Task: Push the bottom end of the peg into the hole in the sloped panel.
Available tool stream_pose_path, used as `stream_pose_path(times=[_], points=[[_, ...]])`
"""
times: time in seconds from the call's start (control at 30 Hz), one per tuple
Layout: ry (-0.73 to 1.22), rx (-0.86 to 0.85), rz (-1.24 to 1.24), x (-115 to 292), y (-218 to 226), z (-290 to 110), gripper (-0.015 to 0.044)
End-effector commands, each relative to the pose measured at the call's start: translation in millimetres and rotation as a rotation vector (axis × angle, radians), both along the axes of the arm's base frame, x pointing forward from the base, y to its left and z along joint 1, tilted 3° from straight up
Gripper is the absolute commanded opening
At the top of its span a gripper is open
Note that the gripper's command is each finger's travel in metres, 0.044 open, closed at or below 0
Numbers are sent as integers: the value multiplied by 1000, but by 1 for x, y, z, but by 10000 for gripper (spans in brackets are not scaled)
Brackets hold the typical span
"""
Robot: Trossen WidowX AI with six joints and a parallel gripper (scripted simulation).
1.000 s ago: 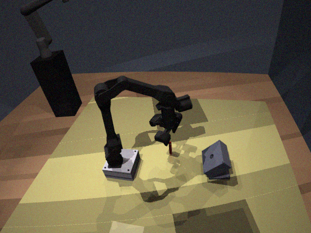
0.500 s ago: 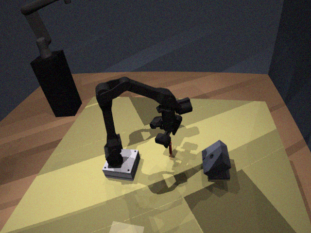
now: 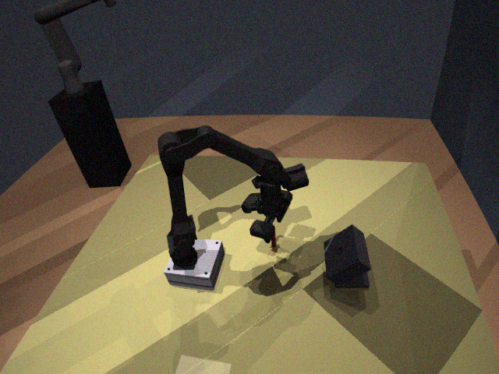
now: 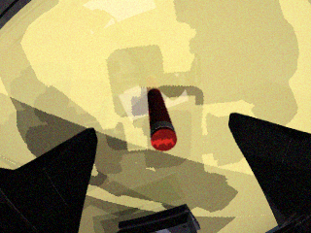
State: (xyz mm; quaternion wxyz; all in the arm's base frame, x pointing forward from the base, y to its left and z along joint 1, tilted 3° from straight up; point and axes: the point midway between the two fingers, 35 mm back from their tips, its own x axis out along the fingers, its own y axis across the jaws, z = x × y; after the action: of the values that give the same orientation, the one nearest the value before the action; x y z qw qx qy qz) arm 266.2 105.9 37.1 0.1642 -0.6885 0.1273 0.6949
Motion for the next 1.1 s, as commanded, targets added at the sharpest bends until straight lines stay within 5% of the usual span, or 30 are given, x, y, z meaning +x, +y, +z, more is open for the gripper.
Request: stream_pose_path(times=[0.0, 0.43, 0.93, 1.07], points=[[1, -5, 2, 0, -1, -7, 440], [1, -5, 2, -2, 0, -26, 440], [1, -1, 4, -2, 0, -22, 46], [1, -1, 4, -2, 0, -22, 20]])
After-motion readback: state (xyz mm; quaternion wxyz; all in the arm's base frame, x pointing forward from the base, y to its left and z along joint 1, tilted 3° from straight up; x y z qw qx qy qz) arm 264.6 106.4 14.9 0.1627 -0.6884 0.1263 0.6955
